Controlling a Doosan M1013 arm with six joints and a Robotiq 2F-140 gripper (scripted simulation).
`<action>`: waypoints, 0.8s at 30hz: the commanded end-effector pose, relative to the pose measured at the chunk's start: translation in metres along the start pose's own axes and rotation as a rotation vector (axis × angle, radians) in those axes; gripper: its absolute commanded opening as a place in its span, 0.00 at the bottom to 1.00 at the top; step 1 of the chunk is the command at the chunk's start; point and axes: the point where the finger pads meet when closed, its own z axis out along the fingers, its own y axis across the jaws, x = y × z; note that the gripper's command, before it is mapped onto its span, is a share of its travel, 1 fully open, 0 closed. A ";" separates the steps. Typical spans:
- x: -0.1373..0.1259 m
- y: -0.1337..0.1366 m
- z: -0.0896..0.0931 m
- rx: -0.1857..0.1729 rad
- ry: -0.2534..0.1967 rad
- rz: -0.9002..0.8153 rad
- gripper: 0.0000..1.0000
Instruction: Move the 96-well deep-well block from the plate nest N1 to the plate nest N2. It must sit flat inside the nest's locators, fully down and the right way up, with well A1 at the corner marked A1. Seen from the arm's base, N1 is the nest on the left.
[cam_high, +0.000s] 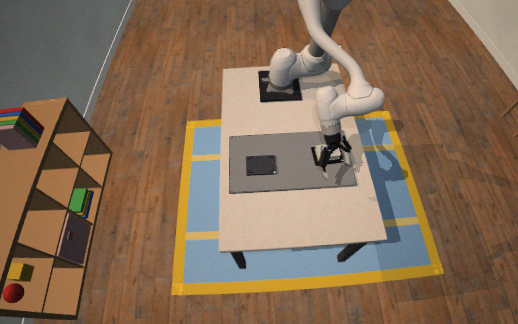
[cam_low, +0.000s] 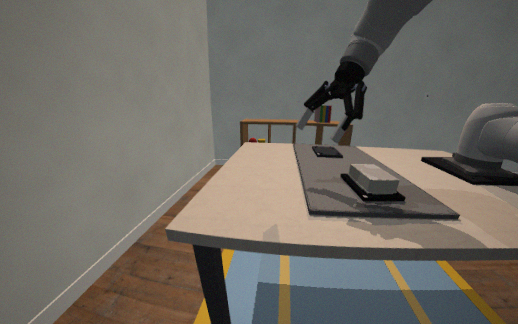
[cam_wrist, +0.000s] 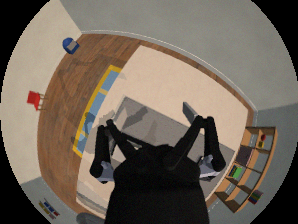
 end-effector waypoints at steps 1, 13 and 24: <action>-0.008 -0.011 0.001 0.022 -0.034 -0.078 1.00; -0.043 -0.046 -0.001 0.097 -0.142 -0.332 1.00; -0.079 -0.072 -0.008 0.179 -0.248 -0.581 1.00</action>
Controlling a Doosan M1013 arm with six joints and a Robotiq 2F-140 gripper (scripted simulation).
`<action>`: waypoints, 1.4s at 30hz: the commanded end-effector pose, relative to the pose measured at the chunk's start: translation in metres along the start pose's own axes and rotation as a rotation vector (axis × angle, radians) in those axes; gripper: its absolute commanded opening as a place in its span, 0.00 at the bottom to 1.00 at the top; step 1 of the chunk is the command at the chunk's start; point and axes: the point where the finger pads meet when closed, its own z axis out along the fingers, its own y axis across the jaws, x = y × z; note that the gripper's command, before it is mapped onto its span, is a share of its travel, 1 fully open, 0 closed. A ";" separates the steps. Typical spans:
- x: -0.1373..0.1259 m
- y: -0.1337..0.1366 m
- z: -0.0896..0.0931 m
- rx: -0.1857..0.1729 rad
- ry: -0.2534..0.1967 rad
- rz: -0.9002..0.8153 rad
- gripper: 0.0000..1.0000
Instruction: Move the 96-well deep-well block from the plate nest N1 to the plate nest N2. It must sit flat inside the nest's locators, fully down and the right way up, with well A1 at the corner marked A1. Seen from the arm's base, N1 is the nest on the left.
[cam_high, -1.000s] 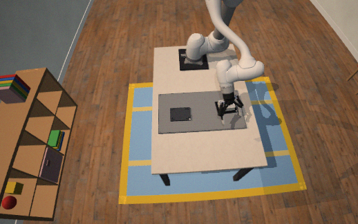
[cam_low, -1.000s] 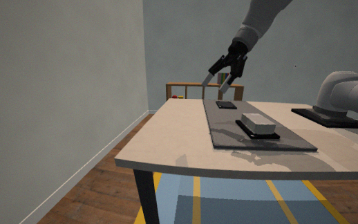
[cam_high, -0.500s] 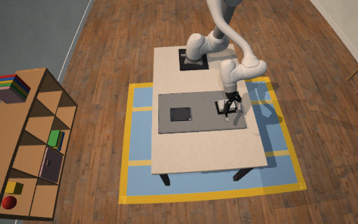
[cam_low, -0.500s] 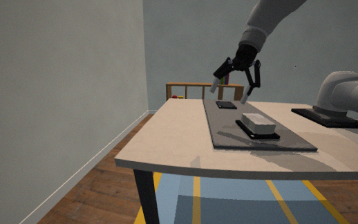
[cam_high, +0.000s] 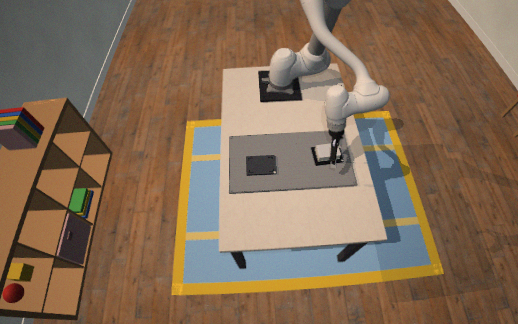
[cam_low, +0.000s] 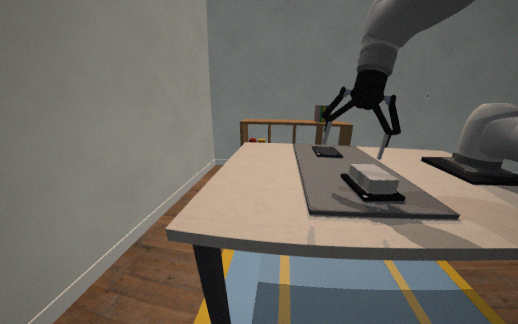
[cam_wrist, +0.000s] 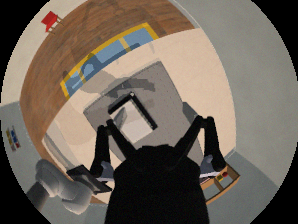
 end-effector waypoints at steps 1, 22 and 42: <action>-0.002 -0.006 0.000 0.013 -0.014 -0.036 1.00; -0.048 -0.071 -0.006 0.193 -0.195 -0.487 1.00; -0.052 -0.073 0.010 0.193 -0.195 -0.487 1.00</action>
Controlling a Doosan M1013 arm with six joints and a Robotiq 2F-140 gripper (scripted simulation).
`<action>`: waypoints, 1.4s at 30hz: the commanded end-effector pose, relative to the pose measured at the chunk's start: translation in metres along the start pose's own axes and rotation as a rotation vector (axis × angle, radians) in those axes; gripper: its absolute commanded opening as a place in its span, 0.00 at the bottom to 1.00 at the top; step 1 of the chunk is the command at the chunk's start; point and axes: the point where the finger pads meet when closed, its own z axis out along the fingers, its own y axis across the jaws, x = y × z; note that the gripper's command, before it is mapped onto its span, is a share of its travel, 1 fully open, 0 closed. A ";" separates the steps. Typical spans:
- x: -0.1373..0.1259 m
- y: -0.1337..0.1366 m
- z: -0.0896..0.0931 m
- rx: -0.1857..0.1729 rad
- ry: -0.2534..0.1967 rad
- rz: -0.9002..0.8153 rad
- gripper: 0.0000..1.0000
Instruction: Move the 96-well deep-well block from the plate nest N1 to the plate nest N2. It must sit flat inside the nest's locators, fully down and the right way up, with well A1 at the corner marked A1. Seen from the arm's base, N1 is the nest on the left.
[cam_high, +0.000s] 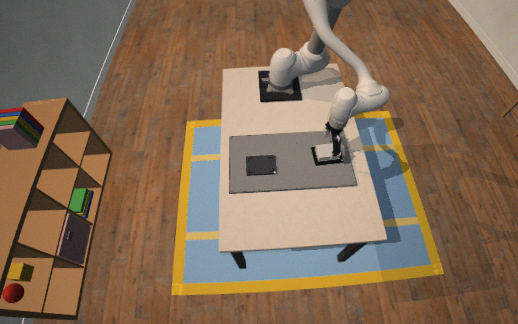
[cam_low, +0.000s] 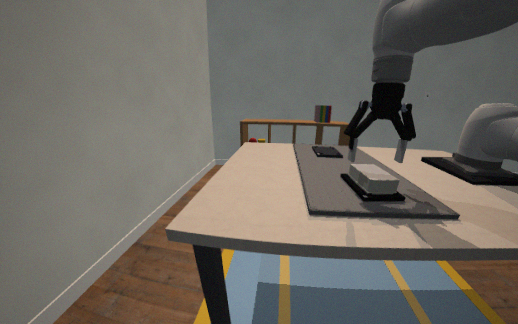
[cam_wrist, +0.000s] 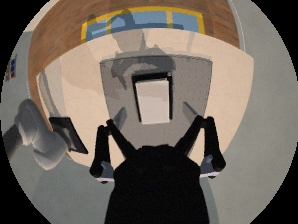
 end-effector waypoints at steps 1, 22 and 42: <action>0.000 0.000 0.004 0.000 0.000 0.000 1.00; 0.000 0.000 0.035 0.000 0.000 0.000 1.00; 0.000 0.000 0.055 0.000 0.000 0.000 1.00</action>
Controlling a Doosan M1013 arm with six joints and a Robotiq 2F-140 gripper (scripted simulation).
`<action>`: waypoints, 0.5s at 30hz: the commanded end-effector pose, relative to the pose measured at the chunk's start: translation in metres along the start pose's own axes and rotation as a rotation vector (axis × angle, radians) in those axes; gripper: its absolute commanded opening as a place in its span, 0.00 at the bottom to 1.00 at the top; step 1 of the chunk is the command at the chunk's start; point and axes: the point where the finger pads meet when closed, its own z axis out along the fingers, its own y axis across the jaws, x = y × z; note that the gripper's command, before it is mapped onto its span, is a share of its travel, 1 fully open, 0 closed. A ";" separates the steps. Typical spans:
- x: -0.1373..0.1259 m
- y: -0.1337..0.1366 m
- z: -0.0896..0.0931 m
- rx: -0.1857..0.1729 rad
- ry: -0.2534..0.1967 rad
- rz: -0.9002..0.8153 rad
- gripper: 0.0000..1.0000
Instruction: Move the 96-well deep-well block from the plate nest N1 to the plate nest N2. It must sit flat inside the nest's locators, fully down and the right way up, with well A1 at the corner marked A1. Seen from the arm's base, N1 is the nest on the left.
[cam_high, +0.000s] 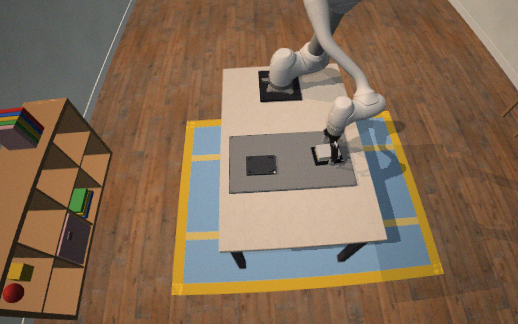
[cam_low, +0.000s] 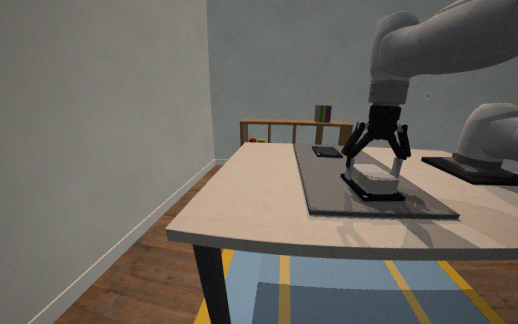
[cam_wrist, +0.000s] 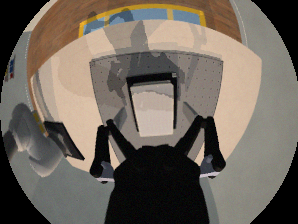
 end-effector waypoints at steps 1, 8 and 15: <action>0.000 0.000 0.000 0.000 0.000 0.000 1.00; 0.000 0.000 0.000 0.000 0.000 0.000 0.00; 0.000 0.000 0.000 0.000 0.000 0.000 0.00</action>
